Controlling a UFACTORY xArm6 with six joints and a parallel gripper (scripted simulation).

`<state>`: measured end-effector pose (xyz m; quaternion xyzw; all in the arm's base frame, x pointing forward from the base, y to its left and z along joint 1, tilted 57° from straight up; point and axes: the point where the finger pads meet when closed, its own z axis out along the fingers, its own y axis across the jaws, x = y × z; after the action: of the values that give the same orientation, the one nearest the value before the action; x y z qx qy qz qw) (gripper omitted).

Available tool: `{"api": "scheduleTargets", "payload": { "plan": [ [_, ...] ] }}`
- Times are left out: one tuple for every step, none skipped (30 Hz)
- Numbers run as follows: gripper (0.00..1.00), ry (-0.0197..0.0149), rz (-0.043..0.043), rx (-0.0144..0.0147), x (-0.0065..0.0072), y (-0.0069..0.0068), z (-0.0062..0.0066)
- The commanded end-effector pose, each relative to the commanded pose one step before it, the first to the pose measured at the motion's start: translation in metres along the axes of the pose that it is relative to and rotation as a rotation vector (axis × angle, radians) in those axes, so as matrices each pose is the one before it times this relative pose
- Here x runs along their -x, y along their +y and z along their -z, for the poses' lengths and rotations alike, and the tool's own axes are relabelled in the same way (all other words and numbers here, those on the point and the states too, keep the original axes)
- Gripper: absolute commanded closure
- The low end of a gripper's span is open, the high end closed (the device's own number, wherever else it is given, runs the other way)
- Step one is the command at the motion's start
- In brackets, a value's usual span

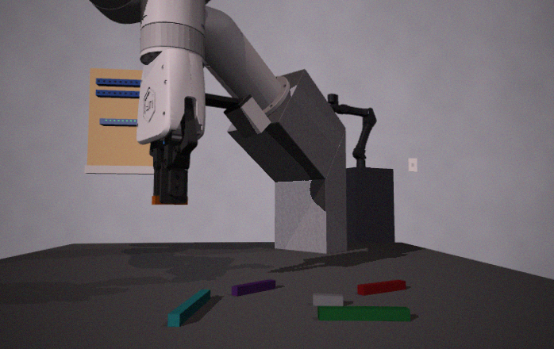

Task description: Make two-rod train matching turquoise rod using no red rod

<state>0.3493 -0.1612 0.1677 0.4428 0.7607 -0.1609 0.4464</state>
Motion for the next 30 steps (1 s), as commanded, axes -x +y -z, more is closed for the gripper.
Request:
{"api": "scheduleTargets", "payload": {
  "plan": [
    [0.96,-0.00078,-0.00058,0.00098,0.00039,0.00024,-0.00003],
    [0.96,0.00000,0.00000,0.00000,0.00000,0.00000,0.00000],
    [0.96,-0.00003,-0.00001,0.00002,0.00001,0.00000,-0.00042],
    [0.96,-0.00004,-0.00001,0.00004,0.00001,0.00000,-0.00066],
    [0.96,-0.00004,-0.00002,0.00006,0.00000,0.00000,-0.00092],
    [0.96,-0.00002,-0.00002,0.00009,0.00000,-0.00001,-0.00121],
    [0.96,0.00001,-0.00003,0.00013,-0.00001,-0.00001,-0.00152],
    [0.96,-0.00004,0.00001,-0.00003,0.00002,0.00000,-0.00192],
    [0.96,0.00003,0.00000,0.00002,-0.00001,-0.00001,-0.00224],
    [0.96,-0.00002,0.00000,-0.00002,0.00001,-0.00001,-0.00260],
    [0.96,0.00004,-0.00001,0.00003,-0.00001,-0.00002,-0.00293],
    [0.96,-0.00003,0.00001,-0.00003,0.00002,-0.00001,-0.00330],
    [0.96,0.00000,0.00000,0.00000,0.00000,-0.00001,-0.00363],
    [0.96,0.00001,0.00000,0.00001,0.00000,-0.00002,-0.00395],
    [0.96,0.00001,0.00000,0.00001,0.00000,-0.00002,-0.00425],
    [0.96,0.00000,0.00000,0.00000,0.00000,-0.00002,-0.00453],
    [0.96,0.00000,0.00000,0.00000,0.00001,-0.00002,-0.00472],
    [0.96,0.00000,0.00000,0.00000,0.00000,0.00000,0.00000],
    [0.96,0.00000,0.00000,0.00000,0.00000,0.00000,0.00000],
    [0.96,0.00000,0.00000,0.00000,0.00001,-0.00002,-0.00480],
    [0.96,0.00000,0.00000,0.00000,0.00000,-0.00002,-0.00482],
    [0.96,0.00000,0.00000,0.00000,0.00001,-0.00002,-0.00478],
    [0.96,0.00000,0.00000,0.00000,0.00001,-0.00002,-0.00467],
    [0.96,0.00000,0.00000,0.00000,0.00001,-0.00002,-0.00450],
    [0.96,0.00000,0.00000,0.00000,0.00001,-0.00001,-0.00427],
    [0.96,0.00000,0.00000,0.00000,0.00000,-0.00001,-0.00398],
    [0.96,0.00001,0.00000,0.00001,0.00000,-0.00002,-0.00363],
    [0.96,0.00000,0.00000,0.00000,0.00001,-0.00001,-0.00324],
    [0.96,0.00000,0.00000,0.00000,0.00001,-0.00001,-0.00282],
    [0.96,0.00001,0.00000,0.00001,0.00000,-0.00001,-0.00238]
  ]
}}
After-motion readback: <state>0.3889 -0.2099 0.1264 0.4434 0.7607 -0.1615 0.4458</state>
